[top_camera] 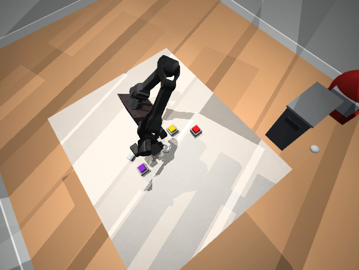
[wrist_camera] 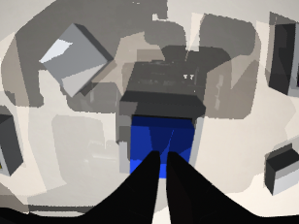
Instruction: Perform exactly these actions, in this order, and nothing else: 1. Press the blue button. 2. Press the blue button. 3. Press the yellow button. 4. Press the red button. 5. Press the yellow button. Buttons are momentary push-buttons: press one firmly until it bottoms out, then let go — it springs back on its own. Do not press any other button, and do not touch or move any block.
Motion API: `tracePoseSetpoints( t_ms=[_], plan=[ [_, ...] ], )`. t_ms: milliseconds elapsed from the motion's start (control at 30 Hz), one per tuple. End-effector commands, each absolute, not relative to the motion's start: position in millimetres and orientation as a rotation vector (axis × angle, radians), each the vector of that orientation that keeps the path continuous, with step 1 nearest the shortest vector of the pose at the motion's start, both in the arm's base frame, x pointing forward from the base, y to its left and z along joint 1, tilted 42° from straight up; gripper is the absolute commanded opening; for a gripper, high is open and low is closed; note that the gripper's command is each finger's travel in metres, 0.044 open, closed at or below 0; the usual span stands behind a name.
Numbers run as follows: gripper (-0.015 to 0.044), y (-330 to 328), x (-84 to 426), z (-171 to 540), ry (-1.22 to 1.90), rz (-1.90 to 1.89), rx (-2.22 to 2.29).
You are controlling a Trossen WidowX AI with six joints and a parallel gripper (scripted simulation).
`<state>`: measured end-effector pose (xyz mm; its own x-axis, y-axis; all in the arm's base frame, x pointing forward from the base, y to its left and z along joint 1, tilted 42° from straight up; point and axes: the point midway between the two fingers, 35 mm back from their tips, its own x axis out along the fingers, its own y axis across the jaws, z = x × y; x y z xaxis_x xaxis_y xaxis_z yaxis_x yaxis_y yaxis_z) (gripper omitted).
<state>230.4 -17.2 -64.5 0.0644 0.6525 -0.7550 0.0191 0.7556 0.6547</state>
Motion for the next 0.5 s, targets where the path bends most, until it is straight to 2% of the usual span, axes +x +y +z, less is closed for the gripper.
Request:
tracePoseSetpoints(
  t_ms=[0, 467],
  plan=[
    [0.0020, -12.6, 230.3, -68.9, 1.444, 0.522, 0.592],
    [0.0020, -8.7, 230.4, -72.9, 1.444, 0.522, 0.593]
  ],
)
